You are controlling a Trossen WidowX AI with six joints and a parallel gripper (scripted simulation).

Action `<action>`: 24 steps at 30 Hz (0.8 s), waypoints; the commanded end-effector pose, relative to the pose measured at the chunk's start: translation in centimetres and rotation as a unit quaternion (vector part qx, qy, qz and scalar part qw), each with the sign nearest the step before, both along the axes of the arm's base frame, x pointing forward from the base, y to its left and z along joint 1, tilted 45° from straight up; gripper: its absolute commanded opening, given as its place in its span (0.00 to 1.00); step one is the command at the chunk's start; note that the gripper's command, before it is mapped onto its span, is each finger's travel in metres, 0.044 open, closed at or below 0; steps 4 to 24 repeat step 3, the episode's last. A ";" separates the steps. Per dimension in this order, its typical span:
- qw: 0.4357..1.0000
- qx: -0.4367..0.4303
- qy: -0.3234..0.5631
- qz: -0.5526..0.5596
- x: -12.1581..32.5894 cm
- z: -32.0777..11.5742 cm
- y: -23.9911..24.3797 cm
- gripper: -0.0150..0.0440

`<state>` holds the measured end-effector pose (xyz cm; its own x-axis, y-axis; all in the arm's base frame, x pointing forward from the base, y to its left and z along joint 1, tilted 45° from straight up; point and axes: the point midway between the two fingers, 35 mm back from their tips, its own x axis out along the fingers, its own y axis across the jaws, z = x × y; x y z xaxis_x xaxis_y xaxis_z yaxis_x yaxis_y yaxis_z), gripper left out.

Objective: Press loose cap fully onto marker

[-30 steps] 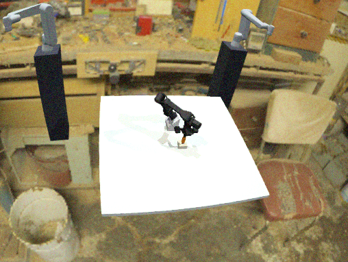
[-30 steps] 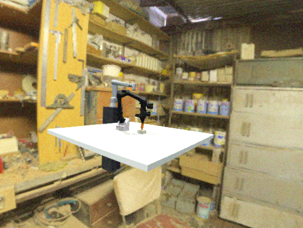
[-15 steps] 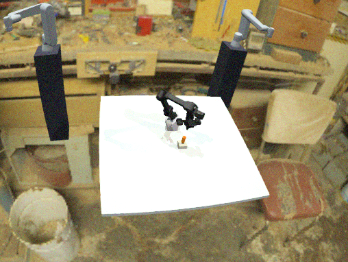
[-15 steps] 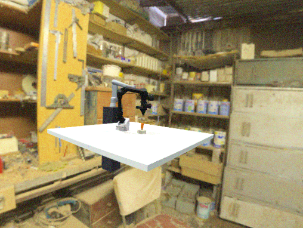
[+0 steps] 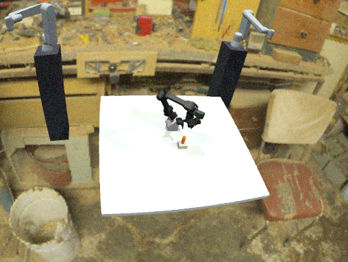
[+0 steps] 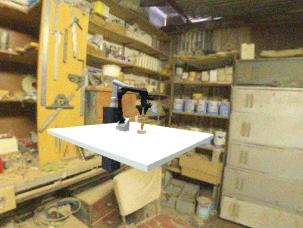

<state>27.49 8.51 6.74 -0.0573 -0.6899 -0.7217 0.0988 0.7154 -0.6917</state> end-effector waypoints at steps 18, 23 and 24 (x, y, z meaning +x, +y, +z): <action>1.000 0.001 0.000 -0.002 0.0 0.0 0.1 1.00; 1.000 0.001 0.000 -0.002 0.0 0.0 0.1 1.00; 1.000 0.001 0.000 -0.002 0.0 0.0 0.1 1.00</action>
